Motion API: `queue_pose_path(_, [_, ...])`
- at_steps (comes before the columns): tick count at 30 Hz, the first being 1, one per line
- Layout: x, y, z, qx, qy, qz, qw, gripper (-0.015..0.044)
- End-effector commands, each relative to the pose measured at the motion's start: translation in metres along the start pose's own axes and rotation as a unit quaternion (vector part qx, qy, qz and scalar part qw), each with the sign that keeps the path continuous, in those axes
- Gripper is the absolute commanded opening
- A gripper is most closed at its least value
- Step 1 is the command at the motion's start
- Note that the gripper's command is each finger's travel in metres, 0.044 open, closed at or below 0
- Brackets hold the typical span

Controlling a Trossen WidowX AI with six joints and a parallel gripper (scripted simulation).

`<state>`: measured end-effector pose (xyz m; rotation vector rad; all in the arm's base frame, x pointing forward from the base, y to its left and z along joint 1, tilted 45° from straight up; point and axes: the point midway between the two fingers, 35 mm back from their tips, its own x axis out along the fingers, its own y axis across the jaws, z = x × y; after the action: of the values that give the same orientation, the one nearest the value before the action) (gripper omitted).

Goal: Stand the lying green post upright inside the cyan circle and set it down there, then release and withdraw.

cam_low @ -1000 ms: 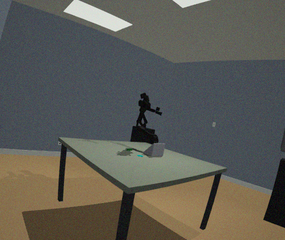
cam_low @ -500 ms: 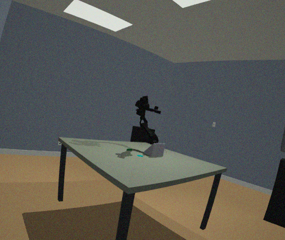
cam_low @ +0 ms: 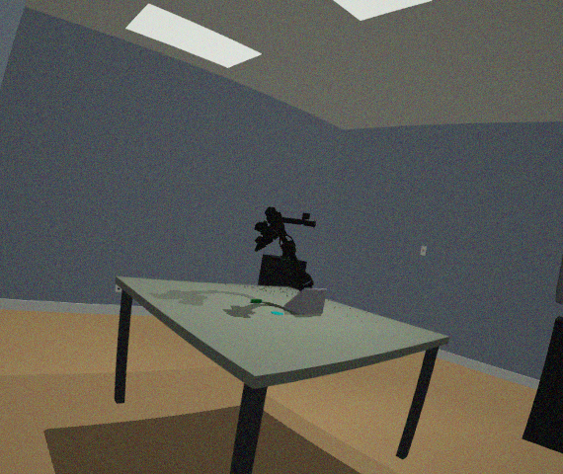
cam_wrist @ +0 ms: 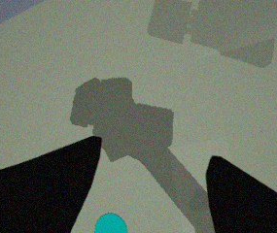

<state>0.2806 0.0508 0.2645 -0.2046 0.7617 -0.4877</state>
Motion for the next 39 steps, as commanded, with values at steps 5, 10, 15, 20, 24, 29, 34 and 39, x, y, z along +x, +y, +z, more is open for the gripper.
queue_pose_path(5, [0.056, -0.051, -0.044, -0.148, 0.156, -0.093, 0.972, 0.0233])
queue_pose_path(10, [0.076, -0.085, -0.075, -0.22, 0.266, -0.116, 0.931, 0.0233])
queue_pose_path(15, [0.083, -0.102, -0.091, -0.251, 0.323, -0.117, 0.905, 0.0233])
queue_pose_path(20, [0.083, -0.102, -0.091, -0.251, 0.323, -0.117, 0.905, 0.0233])
queue_pose_path(24, [0.096, -0.105, -0.098, -0.25, 0.324, -0.114, 0.905, 0.0233])
queue_pose_path(29, [0.137, -0.121, -0.122, -0.249, 0.323, -0.111, 0.906, 0.0233])
queue_pose_path(34, [0.169, -0.143, -0.149, -0.251, 0.322, -0.118, 0.905, 0.0233])
queue_pose_path(39, [0.172, -0.147, -0.153, -0.252, 0.322, -0.119, 0.905, 0.0233])
